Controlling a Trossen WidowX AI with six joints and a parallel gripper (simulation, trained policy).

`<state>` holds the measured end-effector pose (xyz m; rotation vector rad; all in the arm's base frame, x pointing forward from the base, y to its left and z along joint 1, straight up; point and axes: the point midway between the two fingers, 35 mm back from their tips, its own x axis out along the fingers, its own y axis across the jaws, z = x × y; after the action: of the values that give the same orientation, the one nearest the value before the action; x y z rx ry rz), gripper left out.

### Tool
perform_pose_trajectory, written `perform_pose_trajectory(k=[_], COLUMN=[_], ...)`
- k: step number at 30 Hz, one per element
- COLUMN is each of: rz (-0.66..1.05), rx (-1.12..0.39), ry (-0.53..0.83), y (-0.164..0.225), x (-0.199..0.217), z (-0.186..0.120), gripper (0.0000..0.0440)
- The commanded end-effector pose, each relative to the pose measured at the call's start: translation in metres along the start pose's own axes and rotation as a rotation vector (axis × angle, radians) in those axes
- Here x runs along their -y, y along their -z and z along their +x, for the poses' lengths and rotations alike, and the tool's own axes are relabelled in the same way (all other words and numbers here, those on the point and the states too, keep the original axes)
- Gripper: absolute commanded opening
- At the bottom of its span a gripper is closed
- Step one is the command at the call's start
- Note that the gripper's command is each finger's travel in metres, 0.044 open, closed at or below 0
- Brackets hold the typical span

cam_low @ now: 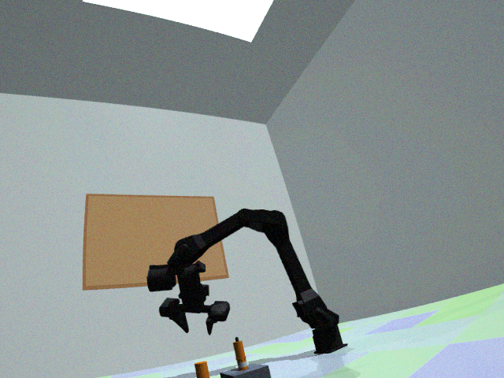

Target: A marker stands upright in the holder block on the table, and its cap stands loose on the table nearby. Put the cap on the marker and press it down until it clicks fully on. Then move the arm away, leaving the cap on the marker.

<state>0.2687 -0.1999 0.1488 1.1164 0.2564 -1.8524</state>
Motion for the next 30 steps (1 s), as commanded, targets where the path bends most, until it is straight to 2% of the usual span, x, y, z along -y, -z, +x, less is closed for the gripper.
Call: perform_pose_trajectory(k=[1, 30], rz=[0.0, -0.043], rx=[-0.02, -0.236], ry=[0.016, 0.146], y=[0.008, 0.073], x=[0.0, 0.011], z=[0.001, -0.021], gripper=[0.0315, 0.0307])
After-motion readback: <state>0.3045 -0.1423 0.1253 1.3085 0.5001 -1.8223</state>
